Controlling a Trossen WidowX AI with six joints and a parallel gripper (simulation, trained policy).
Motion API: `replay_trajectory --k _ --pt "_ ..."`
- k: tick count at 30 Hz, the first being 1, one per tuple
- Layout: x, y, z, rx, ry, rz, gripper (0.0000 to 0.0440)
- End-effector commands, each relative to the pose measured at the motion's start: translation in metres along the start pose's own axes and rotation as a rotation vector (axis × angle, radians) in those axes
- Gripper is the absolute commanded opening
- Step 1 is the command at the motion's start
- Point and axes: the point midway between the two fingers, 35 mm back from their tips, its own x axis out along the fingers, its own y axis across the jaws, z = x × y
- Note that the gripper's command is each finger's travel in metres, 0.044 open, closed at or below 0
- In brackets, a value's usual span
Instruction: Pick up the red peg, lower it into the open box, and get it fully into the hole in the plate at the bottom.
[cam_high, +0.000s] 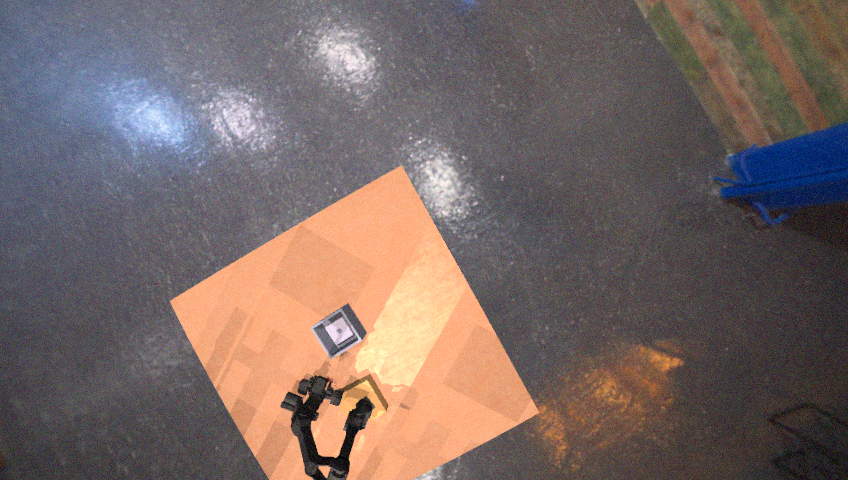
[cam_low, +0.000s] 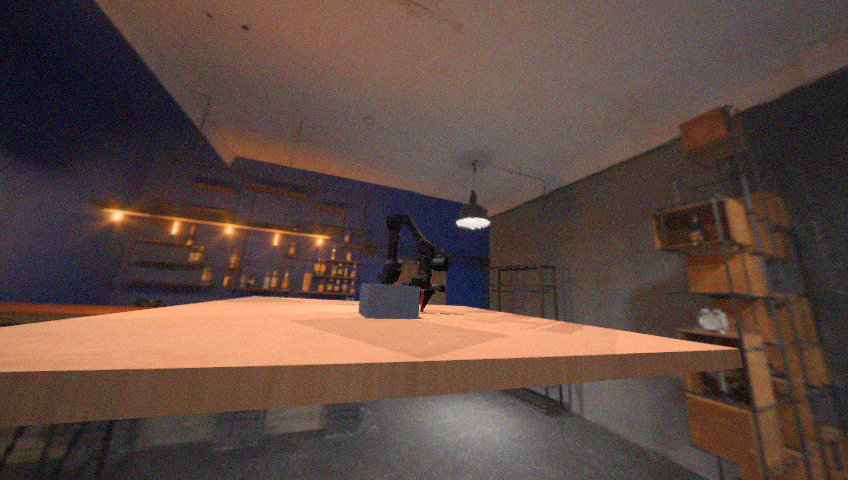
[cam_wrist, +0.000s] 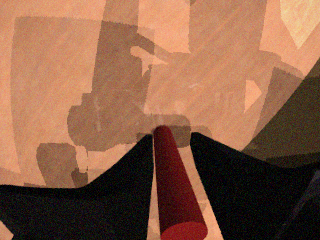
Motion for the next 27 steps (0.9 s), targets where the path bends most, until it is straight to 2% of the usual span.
replay_trajectory --k 1,2,3,27 --pt "-0.001 0.002 -0.001 0.002 0.032 -0.003 0.0031" --pt "-0.001 0.002 0.000 0.003 0.039 -0.004 0.0005" --pt "-0.001 0.002 0.000 0.004 0.046 -0.006 0.0000" --pt "-0.081 0.021 0.067 -0.140 -0.191 0.073 0.0000"
